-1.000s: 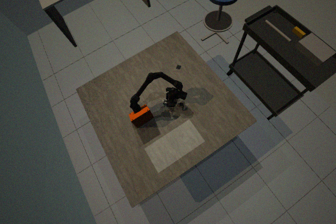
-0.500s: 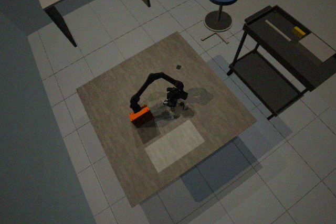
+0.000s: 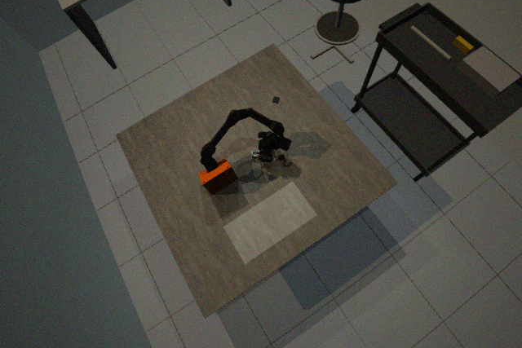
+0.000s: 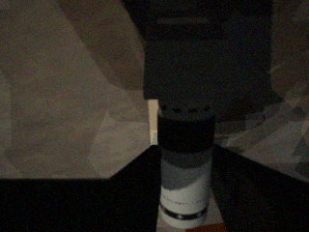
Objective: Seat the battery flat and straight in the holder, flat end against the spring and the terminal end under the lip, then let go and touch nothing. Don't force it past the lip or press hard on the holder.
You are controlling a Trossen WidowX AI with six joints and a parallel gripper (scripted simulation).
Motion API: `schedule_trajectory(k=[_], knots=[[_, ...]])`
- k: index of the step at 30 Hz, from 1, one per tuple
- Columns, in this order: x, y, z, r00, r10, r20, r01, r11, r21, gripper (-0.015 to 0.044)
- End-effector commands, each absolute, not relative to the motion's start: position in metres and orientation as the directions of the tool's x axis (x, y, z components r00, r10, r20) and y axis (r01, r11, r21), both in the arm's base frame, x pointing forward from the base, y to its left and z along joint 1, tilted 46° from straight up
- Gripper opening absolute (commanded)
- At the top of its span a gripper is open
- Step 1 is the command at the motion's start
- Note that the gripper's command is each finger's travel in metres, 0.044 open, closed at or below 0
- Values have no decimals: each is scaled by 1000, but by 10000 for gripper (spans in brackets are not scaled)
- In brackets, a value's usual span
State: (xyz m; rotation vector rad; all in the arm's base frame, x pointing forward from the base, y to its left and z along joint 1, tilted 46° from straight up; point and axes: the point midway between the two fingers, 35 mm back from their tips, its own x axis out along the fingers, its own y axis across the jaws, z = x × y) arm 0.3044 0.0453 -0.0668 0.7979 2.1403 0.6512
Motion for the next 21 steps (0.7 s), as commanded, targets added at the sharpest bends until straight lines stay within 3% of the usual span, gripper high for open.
schedule_trajectory(k=[1, 21], knots=[[305, 46, -70, -509, 712, -483, 328, 680, 656, 82], [303, 48, -73, -443, 715, -541, 325, 691, 646, 82]])
